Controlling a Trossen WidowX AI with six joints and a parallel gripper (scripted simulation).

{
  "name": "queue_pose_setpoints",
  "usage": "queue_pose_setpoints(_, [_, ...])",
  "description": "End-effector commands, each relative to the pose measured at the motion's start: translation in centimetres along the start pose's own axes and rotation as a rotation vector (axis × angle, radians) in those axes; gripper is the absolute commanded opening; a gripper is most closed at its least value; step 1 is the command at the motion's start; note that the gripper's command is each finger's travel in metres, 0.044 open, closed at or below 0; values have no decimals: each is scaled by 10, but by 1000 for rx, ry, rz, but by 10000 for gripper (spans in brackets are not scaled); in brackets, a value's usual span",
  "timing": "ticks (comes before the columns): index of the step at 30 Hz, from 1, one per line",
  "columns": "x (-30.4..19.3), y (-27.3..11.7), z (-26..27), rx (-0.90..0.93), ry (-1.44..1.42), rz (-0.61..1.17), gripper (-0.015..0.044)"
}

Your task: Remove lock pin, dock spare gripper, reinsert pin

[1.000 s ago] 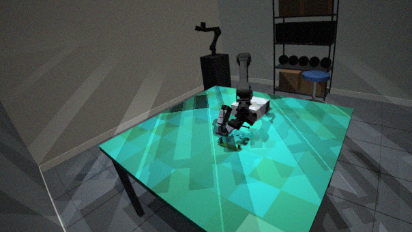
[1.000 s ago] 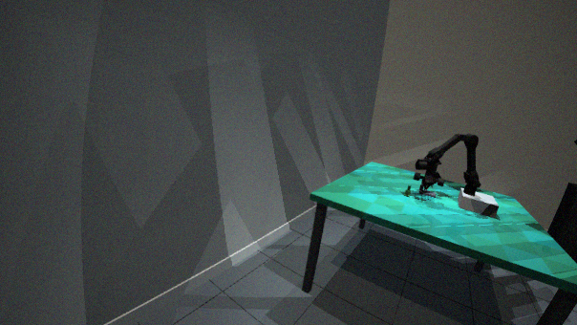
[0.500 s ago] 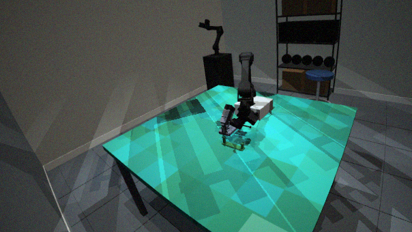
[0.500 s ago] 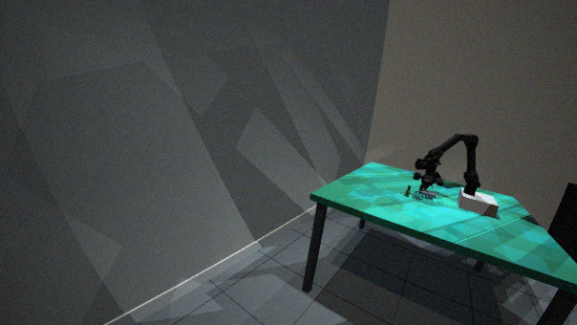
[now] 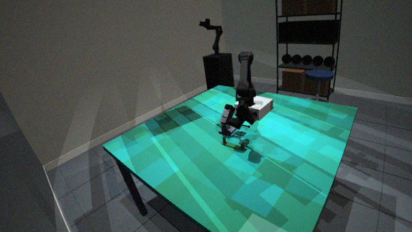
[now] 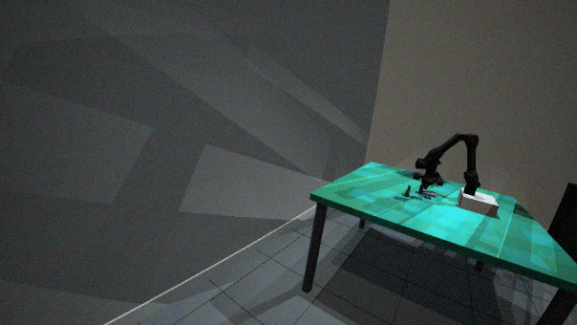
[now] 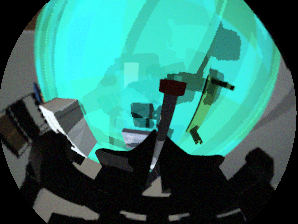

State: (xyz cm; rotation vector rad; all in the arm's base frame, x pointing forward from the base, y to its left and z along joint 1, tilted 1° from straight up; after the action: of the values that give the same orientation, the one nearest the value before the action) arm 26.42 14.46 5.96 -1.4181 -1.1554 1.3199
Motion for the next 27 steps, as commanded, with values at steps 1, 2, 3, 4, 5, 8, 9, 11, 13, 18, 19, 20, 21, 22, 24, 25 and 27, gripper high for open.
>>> queue_pose_setpoints(1, [-3, 2, 1, 0, -4, 3, 0])
queue_pose_setpoints(2, [-4, 2, 1, -1, -4, 3, 0])
queue_pose_setpoints(3, [-5, 2, 1, -1, -4, 3, 0])
queue_pose_setpoints(4, [-5, 2, 1, -1, -4, 3, 0])
queue_pose_setpoints(5, [-5, 2, 1, -2, -4, 3, 0])
queue_pose_setpoints(8, [-7, 3, 0, -3, -4, 3, 0])
queue_pose_setpoints(9, [-8, 3, 0, -3, -4, 3, 0])
queue_pose_setpoints(11, [-9, 3, 0, -4, -4, 3, 0])
queue_pose_setpoints(13, [-10, 3, 0, -4, -3, 2, 0])
queue_pose_setpoints(18, [-13, 4, -1, -5, -3, 2, 0])
queue_pose_setpoints(19, [-13, 4, -1, -5, -3, 2, 0])
queue_pose_setpoints(20, [-14, 4, -1, -6, -3, 2, 0])
queue_pose_setpoints(21, [-14, 4, -1, -6, -3, 2, 0])
queue_pose_setpoints(22, [-15, 5, -1, -6, -3, 2, 0])
queue_pose_setpoints(24, [-16, 5, -1, -6, -3, 2, 0])
queue_pose_setpoints(25, [-16, 5, -2, -6, -3, 2, 0])
queue_pose_setpoints(27, [-18, 5, -2, -6, -3, 2, 0])
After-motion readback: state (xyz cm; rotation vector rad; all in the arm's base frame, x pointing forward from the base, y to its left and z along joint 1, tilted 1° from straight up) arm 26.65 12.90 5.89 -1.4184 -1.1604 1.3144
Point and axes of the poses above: the point midway between the two fingers, 35 mm back from their tips, its own y axis out along the fingers, its own z axis across the jaws, x = y × z, the point moved 5 cm from there along -y, back along the fingers, and after that the axes turned 10 degrees about y, right-handed, at the moved point
